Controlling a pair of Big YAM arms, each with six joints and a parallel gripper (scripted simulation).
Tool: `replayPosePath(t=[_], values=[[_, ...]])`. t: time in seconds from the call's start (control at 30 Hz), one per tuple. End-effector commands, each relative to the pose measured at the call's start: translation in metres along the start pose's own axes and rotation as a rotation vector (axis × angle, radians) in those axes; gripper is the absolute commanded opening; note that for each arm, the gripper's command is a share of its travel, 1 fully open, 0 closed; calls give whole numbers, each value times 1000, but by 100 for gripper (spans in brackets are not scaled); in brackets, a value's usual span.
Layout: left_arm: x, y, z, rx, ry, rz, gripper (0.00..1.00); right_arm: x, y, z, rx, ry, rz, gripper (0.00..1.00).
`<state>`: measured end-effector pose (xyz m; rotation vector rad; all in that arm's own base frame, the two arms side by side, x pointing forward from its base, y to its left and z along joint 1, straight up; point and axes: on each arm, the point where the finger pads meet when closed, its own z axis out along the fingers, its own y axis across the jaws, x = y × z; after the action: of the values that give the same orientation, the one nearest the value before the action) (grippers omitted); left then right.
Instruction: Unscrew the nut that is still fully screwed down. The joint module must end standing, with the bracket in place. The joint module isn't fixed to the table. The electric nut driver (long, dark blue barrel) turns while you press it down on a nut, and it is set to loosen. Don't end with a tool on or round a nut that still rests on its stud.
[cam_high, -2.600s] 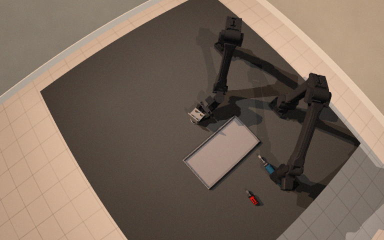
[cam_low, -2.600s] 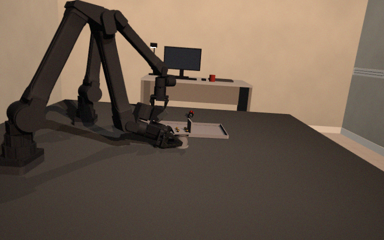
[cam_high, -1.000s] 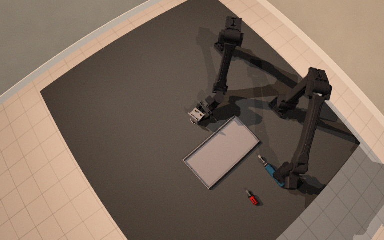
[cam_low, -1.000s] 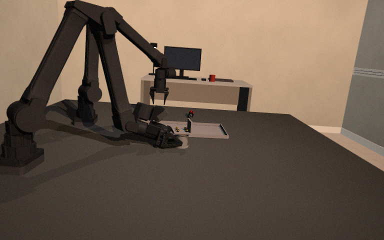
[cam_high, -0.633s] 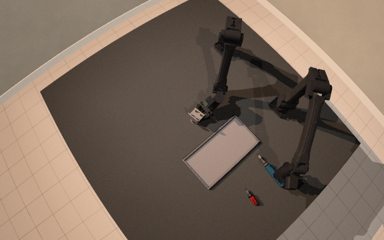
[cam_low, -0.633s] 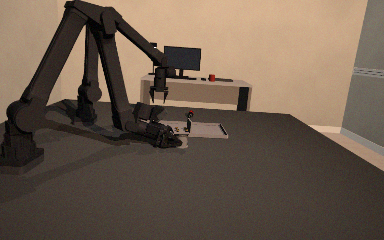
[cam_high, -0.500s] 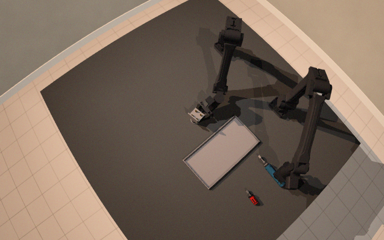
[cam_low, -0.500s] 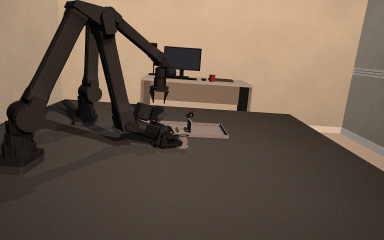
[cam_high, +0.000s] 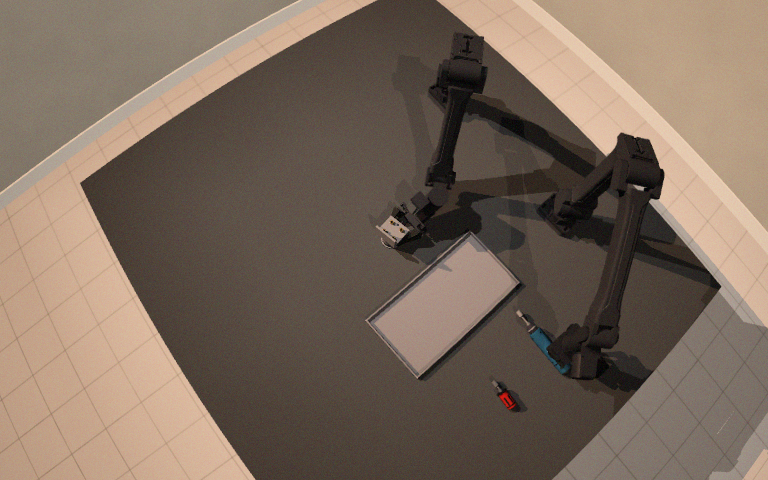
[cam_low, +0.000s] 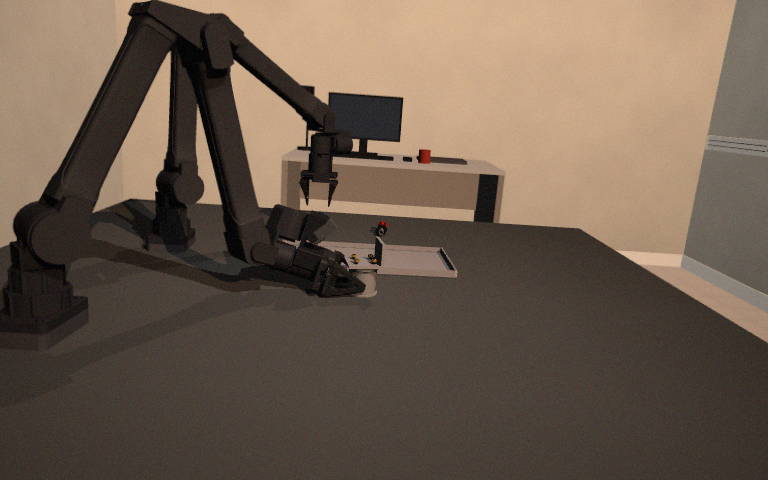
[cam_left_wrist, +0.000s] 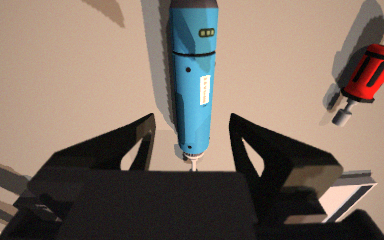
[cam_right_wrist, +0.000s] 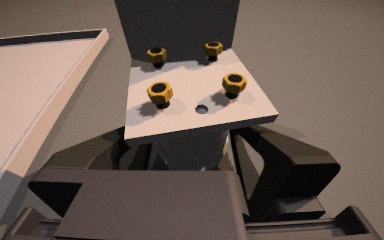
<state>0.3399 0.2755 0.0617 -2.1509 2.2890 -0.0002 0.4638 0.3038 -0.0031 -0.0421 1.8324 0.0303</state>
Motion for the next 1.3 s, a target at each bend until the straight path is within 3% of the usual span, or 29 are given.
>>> replayPosePath(t=[0.0, 0.23, 0.27, 0.8, 0.83, 1.27], values=[[-8, -10, -13, 24, -22, 2, 65, -9, 4, 3, -4, -18, 17, 68], [-8, -10, -13, 24, -22, 2, 65, -9, 4, 3, -4, -18, 17, 68], [-8, -10, -13, 24, -22, 2, 65, -9, 4, 3, -4, -18, 17, 77], [-8, -10, -13, 24, -22, 2, 65, -9, 4, 3, -4, -18, 17, 77], [-8, -10, -13, 24, -22, 2, 65, -9, 4, 3, -4, -18, 17, 86], [-8, -10, -13, 24, -22, 2, 65, -9, 4, 3, -4, -18, 17, 86]])
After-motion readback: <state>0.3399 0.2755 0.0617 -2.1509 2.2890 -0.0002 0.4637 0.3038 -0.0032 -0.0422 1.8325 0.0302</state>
